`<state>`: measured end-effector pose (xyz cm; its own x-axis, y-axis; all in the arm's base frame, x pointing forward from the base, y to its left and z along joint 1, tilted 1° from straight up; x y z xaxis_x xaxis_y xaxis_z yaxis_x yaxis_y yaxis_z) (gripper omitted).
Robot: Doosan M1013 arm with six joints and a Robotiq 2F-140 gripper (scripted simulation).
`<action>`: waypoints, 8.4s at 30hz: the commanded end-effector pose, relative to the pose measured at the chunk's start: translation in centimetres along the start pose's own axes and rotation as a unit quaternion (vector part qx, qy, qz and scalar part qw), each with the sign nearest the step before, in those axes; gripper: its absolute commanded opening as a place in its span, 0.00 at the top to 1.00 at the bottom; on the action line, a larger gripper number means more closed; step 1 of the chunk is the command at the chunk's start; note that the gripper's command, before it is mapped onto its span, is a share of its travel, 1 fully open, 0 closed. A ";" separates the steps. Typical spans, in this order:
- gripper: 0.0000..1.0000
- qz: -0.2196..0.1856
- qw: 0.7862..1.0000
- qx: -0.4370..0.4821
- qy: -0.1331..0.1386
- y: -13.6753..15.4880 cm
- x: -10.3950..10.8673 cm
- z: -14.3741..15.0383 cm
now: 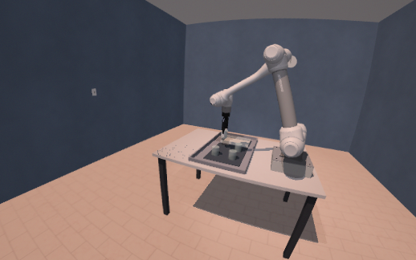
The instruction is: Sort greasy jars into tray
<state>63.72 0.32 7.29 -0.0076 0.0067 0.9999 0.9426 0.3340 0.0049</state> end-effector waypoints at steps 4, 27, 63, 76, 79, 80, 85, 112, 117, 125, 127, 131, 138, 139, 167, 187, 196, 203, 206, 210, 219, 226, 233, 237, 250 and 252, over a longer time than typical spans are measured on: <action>1.00 0.000 1.000 0.000 0.000 0.0 1.5 0.0; 1.00 0.000 1.000 0.000 0.000 -2.3 2.8 -4.0; 1.00 0.000 1.000 0.000 0.000 -7.6 2.8 -13.2; 1.00 0.000 1.000 0.000 0.000 -9.8 2.8 -16.9; 1.00 0.000 1.000 0.000 0.000 -9.9 2.8 -17.2; 1.00 0.000 1.000 0.000 0.000 -10.1 2.8 -17.4; 1.00 0.000 1.000 0.000 0.000 -10.9 2.8 -18.9; 1.00 0.000 1.000 0.000 0.000 -11.6 -0.9 -20.0; 1.00 0.000 1.000 0.000 0.000 -11.6 -2.2 -20.0; 1.00 0.000 1.000 0.000 0.000 -11.6 -4.3 -20.0; 1.00 0.000 1.000 0.000 0.000 -11.6 -4.8 -20.0; 1.00 0.000 1.000 0.000 0.000 -11.6 -5.3 -20.0; 1.00 0.000 1.000 0.000 0.000 -11.6 -7.1 -20.0; 1.00 0.000 1.000 0.000 0.000 -11.6 -7.4 -20.0; 1.00 0.000 1.000 0.000 0.000 -11.6 -9.9 -20.0; 0.00 0.000 1.000 0.000 0.000 -11.6 -9.9 -20.0; 0.00 0.000 1.000 0.000 0.000 -11.6 -7.5 -20.0; 0.00 0.000 1.000 0.000 0.000 -11.6 -5.2 -20.0; 0.00 0.000 1.000 0.000 0.000 -11.6 -4.0 -20.0; 0.00 0.000 1.000 0.000 0.000 -11.6 -2.5 -20.0; 0.00 0.000 1.000 0.000 0.000 -11.6 0.3 -20.0; 0.00 0.000 1.000 0.000 0.000 -11.6 1.5 -20.0; 0.00 0.000 1.000 0.000 0.000 -11.6 1.5 -20.0; 0.00 0.000 1.000 0.000 0.000 -11.6 1.5 -20.0; 0.00 0.000 1.000 0.000 0.000 -8.0 1.5 -11.6; 0.00 0.000 1.000 0.000 0.000 -7.4 1.5 -10.1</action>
<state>60.00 -13.47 8.80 -0.0076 0.0060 1.0000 0.9423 0.3348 0.0052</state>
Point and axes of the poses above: the point where the finger pads meet when closed, its own x axis back along the fingers, its own z axis across the jaws, y = z × x, the point moved 1 cm from there along x, back along the fingers, and after that the axes turned 10 degrees about x, right-handed, at the moved point
